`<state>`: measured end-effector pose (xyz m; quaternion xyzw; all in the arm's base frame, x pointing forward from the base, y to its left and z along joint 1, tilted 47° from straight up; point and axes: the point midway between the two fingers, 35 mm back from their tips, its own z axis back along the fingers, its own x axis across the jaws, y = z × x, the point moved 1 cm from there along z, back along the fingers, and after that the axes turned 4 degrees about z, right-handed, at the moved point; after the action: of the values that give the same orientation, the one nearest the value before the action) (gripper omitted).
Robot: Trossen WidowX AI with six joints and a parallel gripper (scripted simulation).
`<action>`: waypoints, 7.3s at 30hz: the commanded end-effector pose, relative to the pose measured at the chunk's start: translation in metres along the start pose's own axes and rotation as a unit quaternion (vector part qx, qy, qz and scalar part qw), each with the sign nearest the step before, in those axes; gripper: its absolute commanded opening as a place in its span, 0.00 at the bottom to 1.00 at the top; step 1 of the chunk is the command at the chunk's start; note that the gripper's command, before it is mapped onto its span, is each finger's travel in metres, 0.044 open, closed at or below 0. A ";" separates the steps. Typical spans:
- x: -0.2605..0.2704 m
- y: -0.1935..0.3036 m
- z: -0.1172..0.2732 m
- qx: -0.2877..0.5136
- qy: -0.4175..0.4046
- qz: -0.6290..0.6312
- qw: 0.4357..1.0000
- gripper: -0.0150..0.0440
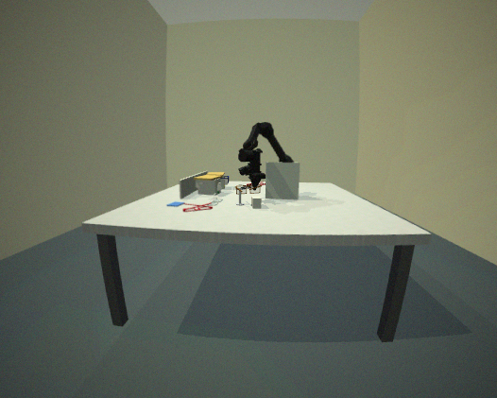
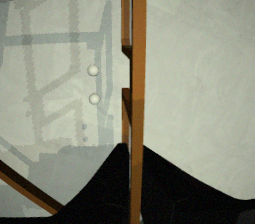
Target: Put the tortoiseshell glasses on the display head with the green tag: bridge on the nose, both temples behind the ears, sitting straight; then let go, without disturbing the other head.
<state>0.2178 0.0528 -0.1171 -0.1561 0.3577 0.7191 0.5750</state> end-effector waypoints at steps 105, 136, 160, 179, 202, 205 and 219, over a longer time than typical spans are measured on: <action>0.017 -0.071 0.002 -0.002 -0.003 -0.261 0.965 0.25; -0.005 -0.082 0.002 -0.002 -0.002 -0.262 0.965 0.25; -0.015 -0.092 0.002 -0.002 -0.001 -0.262 0.965 0.25; -0.014 -0.090 0.002 -0.002 -0.001 -0.262 0.965 0.25; -0.006 -0.080 0.062 -0.002 -0.003 -0.261 0.965 0.25; -0.006 -0.080 0.062 -0.002 -0.003 -0.261 0.965 0.25; -0.059 -0.062 0.068 -0.002 -0.004 -0.184 0.983 0.25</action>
<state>0.3053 0.0743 -0.0716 -0.2237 0.3174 0.5827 0.7140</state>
